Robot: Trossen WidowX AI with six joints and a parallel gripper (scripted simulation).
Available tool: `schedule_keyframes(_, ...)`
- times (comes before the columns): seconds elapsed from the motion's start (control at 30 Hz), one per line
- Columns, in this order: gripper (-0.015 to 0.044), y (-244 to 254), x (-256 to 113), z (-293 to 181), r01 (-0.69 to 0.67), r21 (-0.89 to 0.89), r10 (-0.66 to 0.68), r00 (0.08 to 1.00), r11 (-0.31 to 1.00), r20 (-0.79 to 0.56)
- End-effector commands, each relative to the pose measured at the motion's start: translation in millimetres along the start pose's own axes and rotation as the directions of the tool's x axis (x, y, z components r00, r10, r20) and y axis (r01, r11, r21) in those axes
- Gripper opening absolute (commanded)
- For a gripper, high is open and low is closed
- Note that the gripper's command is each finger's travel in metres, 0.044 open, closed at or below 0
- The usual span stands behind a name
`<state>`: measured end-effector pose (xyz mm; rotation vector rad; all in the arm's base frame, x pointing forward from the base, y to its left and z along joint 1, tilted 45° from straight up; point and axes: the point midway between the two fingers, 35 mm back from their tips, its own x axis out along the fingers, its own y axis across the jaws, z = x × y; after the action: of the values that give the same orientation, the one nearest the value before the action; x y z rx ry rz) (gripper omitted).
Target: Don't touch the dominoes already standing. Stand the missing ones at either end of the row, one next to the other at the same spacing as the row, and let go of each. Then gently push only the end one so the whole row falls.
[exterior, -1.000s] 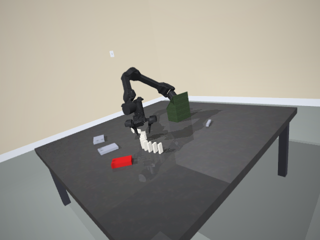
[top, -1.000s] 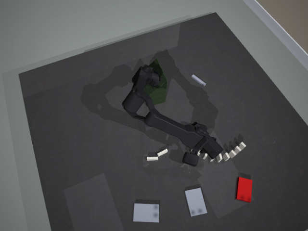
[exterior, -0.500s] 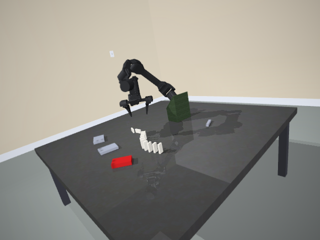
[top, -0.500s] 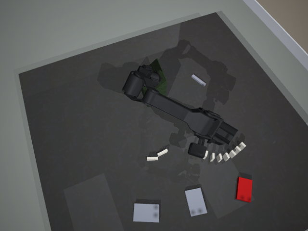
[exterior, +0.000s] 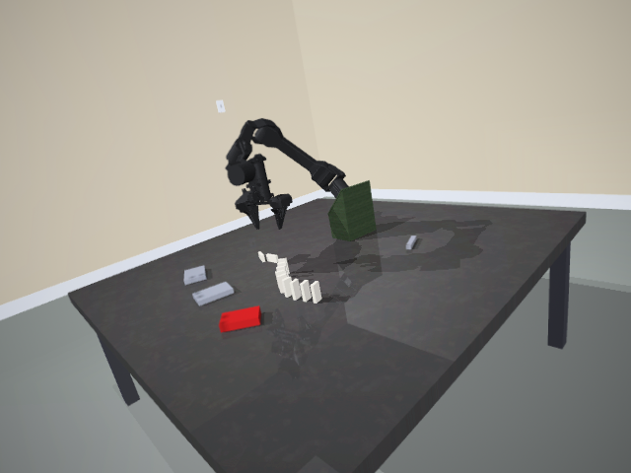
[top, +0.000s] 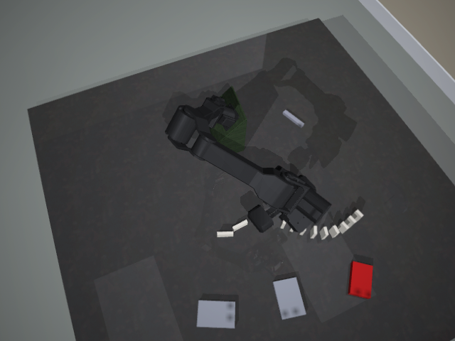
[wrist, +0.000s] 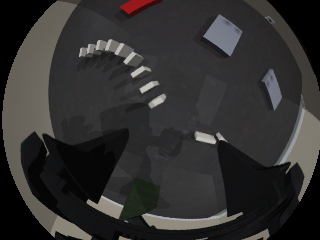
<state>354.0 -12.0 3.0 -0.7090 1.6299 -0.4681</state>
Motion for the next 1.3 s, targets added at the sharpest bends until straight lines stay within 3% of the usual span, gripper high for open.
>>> schedule_keyframes(0.0,0.044,-34,17,-16,0.003,0.468,-0.002,1.0,0.884,-0.004)
schedule_keyframes(0.17,0.044,-71,38,-40,0.011,0.903,-0.01,1.0,0.429,-0.007)
schedule_keyframes(0.27,0.044,-90,49,-57,0.014,0.998,-0.02,1.0,0.058,-0.013)
schedule_keyframes(0.33,0.044,-98,54,-66,0.013,0.994,-0.025,1.0,-0.11,-0.016)
schedule_keyframes(0.77,0.044,-97,57,-68,0.013,0.991,-0.025,1.0,-0.131,-0.017)
schedule_keyframes(1.0,0.044,-99,114,-69,0.014,0.991,-0.027,0.999,-0.131,-0.017)
schedule_keyframes(1.27,0.044,-101,124,-71,0.014,0.991,-0.028,0.999,-0.131,-0.018)
